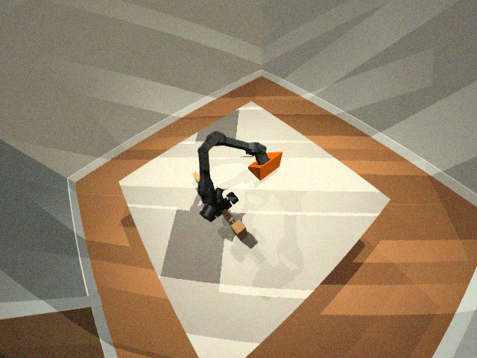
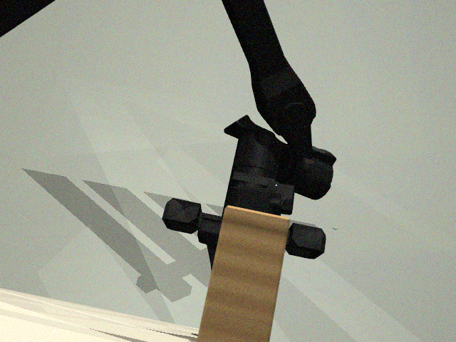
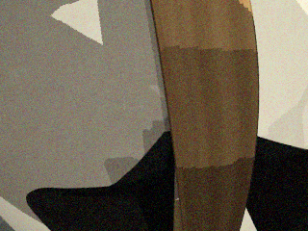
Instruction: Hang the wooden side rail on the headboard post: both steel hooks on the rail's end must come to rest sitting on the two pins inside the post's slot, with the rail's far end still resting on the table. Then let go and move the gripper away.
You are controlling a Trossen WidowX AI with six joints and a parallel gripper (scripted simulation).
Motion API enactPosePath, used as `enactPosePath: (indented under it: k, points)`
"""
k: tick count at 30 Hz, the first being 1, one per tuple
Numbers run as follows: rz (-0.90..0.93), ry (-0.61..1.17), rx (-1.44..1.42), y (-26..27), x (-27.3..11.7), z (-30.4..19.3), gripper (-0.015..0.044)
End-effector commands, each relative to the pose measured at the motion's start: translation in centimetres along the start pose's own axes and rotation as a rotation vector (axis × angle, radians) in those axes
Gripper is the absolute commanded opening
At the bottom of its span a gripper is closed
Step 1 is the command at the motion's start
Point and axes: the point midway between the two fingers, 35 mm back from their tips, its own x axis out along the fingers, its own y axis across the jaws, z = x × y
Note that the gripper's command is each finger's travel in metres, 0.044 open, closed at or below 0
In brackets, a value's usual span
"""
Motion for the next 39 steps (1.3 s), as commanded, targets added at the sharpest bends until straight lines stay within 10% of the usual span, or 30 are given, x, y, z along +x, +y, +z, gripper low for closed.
enactPosePath:
  k: [1,39]
  points:
    - [0.010,0.007,-0.001,0.10,-0.52,-0.43,0.0000]
    - [0.010,0.008,-0.001,0.40,-0.77,-0.73,0.0000]
